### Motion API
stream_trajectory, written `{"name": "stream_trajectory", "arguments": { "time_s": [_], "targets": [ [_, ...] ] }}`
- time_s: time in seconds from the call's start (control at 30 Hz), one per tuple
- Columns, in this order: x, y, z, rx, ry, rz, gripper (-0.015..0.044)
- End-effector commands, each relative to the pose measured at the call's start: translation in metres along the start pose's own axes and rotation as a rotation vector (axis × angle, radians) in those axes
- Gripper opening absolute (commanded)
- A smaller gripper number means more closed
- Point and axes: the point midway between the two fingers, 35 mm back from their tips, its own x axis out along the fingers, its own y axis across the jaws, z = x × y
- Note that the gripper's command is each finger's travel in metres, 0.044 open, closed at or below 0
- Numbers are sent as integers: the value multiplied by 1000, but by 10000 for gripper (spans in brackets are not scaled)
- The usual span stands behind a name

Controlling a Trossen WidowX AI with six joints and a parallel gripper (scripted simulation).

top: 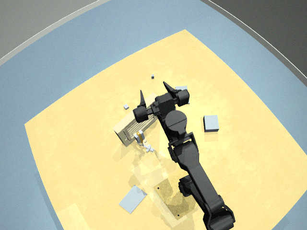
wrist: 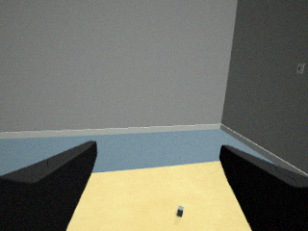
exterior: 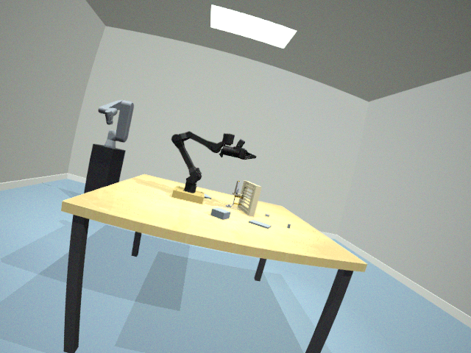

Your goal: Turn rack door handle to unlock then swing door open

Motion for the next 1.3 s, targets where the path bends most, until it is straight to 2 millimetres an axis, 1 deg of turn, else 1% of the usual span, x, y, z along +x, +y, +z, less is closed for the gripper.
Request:
{"name": "stream_trajectory", "arguments": {
  "time_s": [0.0,0.1,0.13,0.4,0.67,0.97,1.27],
  "targets": [
    [0,0,0,0,5,1,374],
    [7,5,-7,-3,68,15,295],
    [9,7,-10,-4,95,21,287],
    [24,24,-34,-19,313,69,287],
    [29,41,-57,-44,531,116,287],
    [25,60,-81,-83,775,168,287],
    [12,76,-101,-133,1018,216,287]
  ]
}}
